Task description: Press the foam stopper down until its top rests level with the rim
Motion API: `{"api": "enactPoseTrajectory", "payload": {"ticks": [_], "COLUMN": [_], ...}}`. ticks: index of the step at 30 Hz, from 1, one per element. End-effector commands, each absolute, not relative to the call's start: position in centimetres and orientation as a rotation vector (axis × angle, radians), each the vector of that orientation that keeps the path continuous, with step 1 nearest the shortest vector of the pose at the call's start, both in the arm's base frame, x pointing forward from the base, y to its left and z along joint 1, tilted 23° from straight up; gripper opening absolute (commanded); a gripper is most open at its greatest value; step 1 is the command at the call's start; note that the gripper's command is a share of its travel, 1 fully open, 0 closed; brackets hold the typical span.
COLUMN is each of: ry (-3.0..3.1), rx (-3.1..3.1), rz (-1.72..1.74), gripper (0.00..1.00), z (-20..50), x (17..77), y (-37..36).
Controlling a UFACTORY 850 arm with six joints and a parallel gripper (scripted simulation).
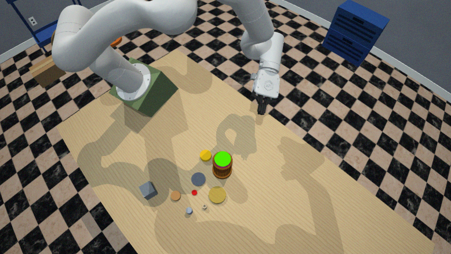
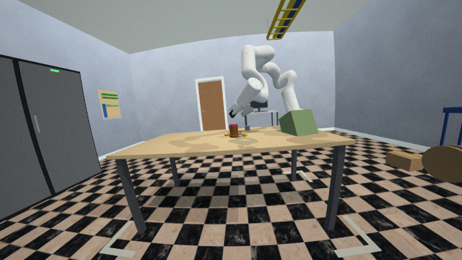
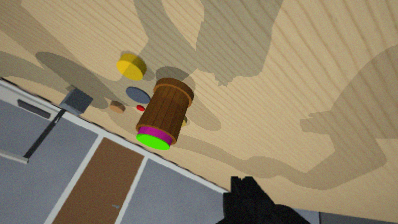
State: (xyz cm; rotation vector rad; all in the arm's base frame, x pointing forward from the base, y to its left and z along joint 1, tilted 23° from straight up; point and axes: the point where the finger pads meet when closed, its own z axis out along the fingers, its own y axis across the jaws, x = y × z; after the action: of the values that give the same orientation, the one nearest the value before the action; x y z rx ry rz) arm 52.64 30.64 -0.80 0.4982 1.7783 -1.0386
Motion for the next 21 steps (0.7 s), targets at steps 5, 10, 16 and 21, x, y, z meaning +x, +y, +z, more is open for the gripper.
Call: {"api": "enactPoseTrajectory", "payload": {"ticks": [5,10,16,21], "ry": [1.992,2.070,2.108,2.112], "rx": [0.815,1.057,1.303,1.418], "rz": [-0.906,-0.802,-0.676,-0.610], "gripper": [0.00,0.00,0.00,0.00], "z": [-0.1,0.4,1.3,1.8], "x": [55.8,56.3,56.3,56.1], "y": [23.2,18.8,15.2,13.7]}}
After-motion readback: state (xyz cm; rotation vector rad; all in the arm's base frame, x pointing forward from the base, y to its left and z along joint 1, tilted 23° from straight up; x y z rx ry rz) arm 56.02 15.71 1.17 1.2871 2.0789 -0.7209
